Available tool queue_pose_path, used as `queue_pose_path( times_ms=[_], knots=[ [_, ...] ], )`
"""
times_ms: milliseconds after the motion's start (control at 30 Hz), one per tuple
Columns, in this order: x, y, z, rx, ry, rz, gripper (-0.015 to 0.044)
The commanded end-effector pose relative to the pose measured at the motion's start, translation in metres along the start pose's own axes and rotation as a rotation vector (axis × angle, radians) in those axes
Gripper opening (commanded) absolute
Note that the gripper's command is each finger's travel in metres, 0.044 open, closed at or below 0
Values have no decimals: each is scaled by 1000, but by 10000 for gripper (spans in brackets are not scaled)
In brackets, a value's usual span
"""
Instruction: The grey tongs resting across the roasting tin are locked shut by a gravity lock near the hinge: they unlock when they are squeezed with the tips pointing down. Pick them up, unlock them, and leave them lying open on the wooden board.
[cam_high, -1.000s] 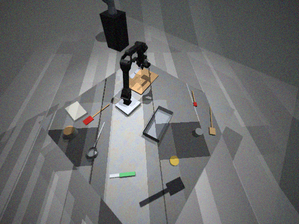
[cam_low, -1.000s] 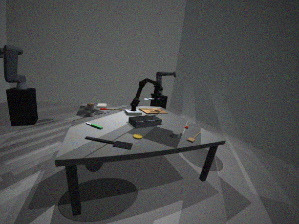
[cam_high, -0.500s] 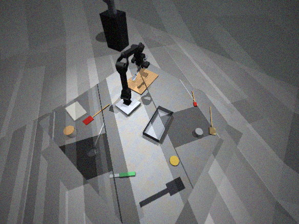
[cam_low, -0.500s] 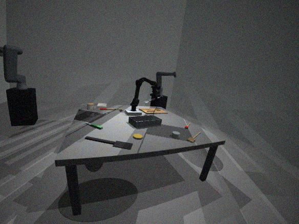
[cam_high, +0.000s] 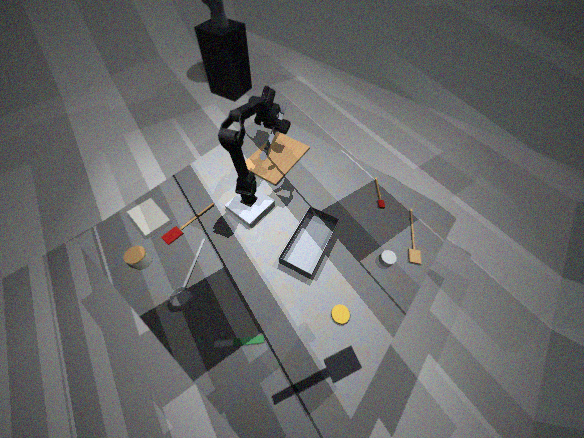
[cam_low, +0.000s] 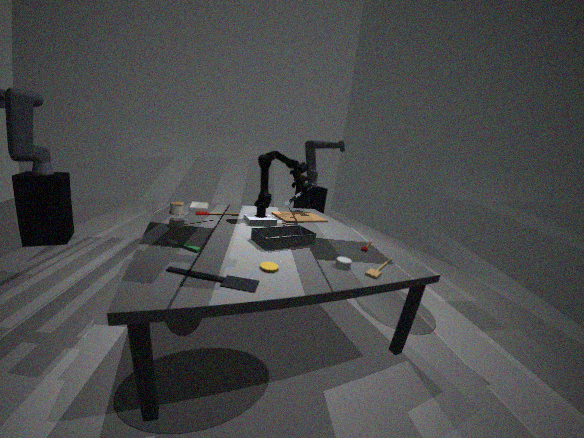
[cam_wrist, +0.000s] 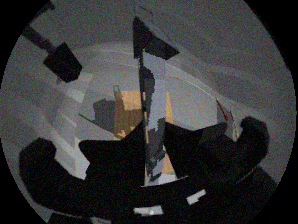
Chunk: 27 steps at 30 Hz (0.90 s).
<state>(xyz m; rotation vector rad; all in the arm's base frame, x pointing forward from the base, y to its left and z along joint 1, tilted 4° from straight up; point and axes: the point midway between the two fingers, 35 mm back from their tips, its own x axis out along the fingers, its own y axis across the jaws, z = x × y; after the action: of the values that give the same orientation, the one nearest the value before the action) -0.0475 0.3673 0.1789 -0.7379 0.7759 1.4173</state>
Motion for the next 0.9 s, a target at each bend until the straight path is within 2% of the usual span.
queue_pose_path(
  times_ms=[0, 867],
  knots=[
    [-6, 1, 3, 5, -72, -2, -150],
    [-38, -3, -7, 58, -522, -4, -150]
  ],
)
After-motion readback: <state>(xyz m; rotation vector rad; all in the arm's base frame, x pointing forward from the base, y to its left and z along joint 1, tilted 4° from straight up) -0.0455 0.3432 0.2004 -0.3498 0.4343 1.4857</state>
